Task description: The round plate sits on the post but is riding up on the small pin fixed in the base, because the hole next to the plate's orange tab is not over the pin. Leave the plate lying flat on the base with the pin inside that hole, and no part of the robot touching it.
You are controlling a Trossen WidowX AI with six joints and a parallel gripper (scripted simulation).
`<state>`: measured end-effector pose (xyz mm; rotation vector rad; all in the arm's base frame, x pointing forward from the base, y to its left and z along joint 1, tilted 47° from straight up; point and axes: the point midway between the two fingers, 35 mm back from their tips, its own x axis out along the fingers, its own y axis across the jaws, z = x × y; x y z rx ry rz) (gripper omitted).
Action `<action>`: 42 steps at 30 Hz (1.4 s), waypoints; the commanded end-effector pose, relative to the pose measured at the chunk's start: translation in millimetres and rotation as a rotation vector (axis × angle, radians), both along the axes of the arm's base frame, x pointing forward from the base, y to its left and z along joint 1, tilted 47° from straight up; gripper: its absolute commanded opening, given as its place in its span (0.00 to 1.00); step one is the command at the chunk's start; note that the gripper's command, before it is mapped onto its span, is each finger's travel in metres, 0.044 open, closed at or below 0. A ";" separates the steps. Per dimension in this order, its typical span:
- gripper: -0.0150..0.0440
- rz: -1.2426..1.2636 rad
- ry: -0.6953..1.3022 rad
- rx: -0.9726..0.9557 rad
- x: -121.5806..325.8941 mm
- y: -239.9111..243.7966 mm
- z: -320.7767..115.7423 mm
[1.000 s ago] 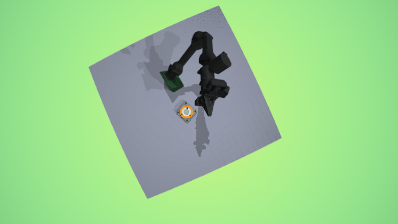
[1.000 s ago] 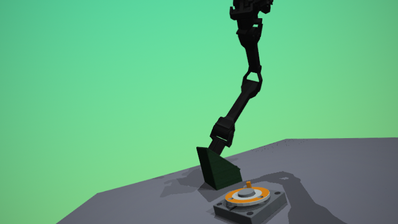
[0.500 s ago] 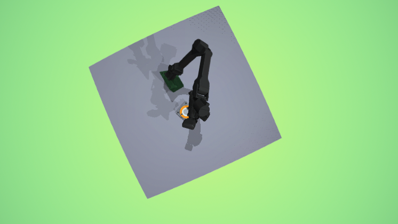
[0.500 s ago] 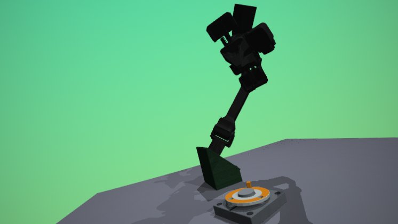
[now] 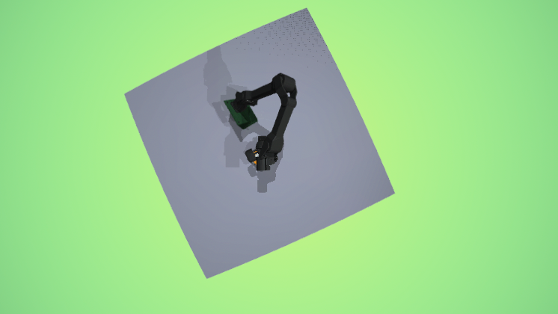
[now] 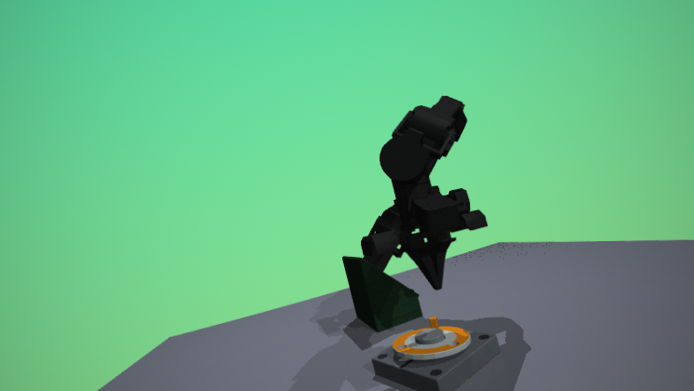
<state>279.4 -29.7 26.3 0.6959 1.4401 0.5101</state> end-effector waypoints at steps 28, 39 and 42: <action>0.25 -0.021 0.044 0.037 -12.2 36.3 -38.6; 0.25 -0.021 0.044 0.037 -22.7 31.7 -45.3; 0.25 -0.021 0.044 0.037 -24.0 30.2 -47.0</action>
